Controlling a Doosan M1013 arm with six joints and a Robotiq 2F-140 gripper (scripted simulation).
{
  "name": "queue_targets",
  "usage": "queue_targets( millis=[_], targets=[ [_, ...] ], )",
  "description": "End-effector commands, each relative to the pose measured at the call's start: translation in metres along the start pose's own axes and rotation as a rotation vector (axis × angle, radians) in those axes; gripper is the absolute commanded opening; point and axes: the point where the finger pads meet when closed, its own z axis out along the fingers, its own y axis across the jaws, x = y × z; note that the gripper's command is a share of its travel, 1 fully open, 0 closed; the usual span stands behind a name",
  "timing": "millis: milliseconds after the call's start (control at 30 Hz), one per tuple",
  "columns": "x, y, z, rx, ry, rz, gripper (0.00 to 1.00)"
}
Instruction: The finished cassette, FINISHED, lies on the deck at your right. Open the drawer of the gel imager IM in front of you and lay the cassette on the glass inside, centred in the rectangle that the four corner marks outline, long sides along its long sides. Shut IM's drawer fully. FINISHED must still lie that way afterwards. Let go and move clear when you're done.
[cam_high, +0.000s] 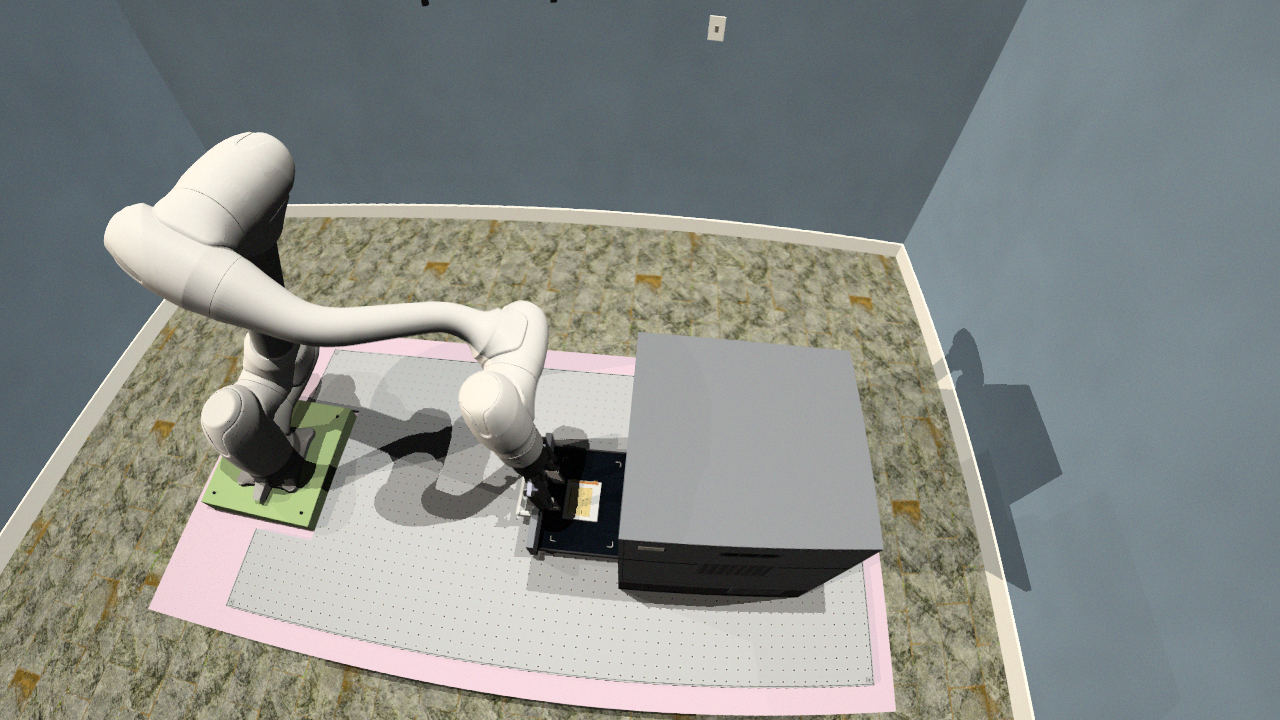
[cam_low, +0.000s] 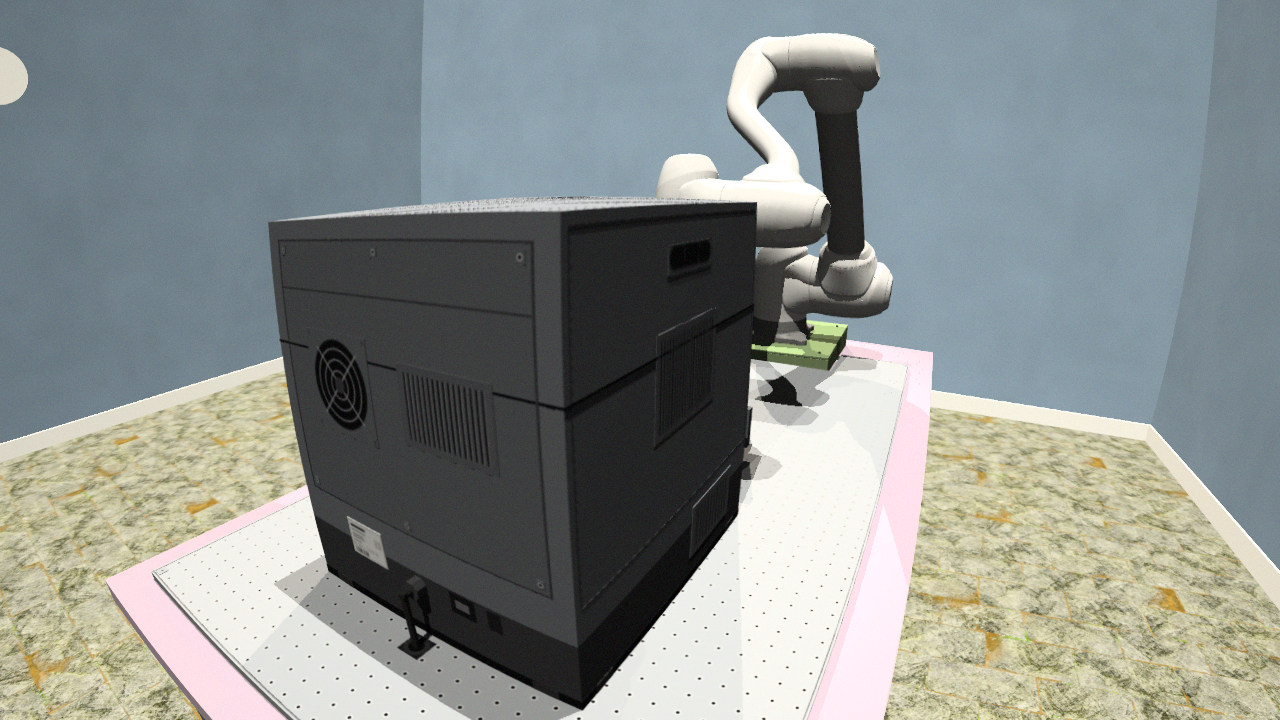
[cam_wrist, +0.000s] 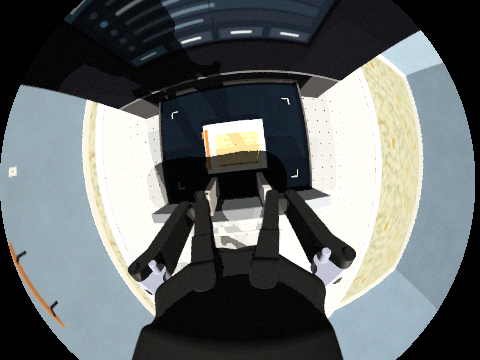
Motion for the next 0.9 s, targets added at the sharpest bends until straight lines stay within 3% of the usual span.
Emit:
queue_targets(
  millis=[0,867],
  targets=[
    [-0.0005,0.0,0.0031,0.0,0.0,0.0,0.46],
    [-0.0018,0.0,0.0102,0.0,0.0,0.0,0.46]
  ],
)
